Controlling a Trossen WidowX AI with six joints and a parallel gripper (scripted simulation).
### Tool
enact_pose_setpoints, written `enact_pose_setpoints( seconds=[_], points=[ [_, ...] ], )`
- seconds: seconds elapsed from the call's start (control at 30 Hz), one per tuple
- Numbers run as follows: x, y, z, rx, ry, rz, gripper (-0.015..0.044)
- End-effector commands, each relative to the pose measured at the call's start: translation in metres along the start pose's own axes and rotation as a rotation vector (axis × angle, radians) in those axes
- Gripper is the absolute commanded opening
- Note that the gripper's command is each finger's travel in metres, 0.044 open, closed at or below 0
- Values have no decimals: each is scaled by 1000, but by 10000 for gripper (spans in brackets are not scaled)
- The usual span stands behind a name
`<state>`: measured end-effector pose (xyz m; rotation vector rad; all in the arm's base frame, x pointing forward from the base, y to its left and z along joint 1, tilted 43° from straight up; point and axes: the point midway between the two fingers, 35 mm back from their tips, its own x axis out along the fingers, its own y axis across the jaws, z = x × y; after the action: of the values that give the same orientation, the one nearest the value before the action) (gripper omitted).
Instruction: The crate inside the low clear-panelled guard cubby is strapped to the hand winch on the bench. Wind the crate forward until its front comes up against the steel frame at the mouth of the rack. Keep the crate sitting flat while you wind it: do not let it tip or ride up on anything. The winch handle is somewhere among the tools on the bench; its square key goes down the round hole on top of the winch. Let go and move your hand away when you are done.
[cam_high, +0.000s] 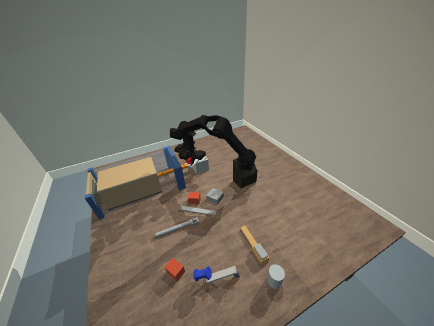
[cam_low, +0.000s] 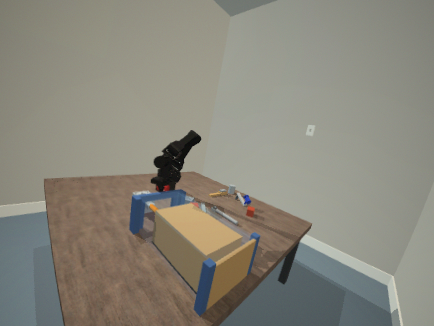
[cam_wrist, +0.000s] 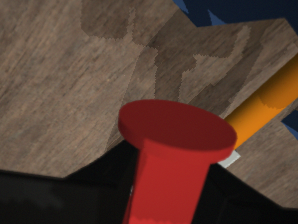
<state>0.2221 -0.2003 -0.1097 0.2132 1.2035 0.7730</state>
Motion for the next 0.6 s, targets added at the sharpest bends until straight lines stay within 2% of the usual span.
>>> enact_pose_setpoints(
  seconds=[0.0, 0.57],
  points=[
    [3, 12, -2, 16, 1, 29, 0],
    [3, 30, -9, 17, 1, 30, 0]
  ],
)
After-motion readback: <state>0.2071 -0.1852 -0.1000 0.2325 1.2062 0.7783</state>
